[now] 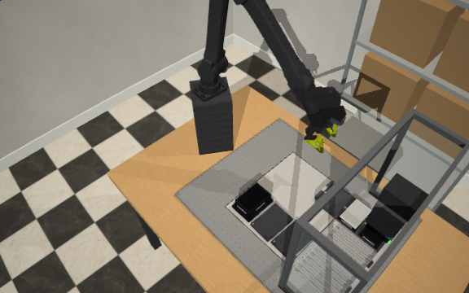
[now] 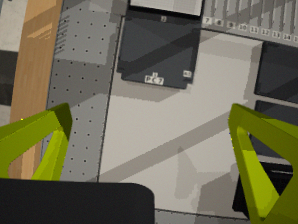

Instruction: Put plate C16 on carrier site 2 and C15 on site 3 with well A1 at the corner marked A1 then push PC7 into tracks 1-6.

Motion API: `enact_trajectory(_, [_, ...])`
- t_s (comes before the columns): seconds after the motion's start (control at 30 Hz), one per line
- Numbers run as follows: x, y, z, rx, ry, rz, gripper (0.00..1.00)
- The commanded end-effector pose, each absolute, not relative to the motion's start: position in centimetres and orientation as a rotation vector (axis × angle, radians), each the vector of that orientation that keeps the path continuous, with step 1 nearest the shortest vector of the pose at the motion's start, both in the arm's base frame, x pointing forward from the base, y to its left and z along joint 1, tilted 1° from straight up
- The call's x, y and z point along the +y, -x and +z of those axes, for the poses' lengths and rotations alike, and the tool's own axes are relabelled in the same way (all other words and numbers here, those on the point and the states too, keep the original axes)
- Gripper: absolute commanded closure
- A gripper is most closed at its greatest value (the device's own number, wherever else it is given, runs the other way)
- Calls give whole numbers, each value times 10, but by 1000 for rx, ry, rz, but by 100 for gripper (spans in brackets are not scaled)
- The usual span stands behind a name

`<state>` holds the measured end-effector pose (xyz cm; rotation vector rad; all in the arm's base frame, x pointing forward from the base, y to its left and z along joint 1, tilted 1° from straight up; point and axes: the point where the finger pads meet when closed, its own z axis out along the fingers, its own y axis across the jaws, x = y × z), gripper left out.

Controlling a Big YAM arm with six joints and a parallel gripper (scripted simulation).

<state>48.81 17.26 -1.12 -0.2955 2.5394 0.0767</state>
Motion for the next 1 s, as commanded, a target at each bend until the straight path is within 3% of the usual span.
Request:
enact_trajectory(0.0, [179,-489,-16,2504,323,79,0])
enact_trajectory(0.6, [173,-489,-15,2084,258,122,0])
enact_trajectory(0.97, [173,-547,-9,2046,246,125,0])
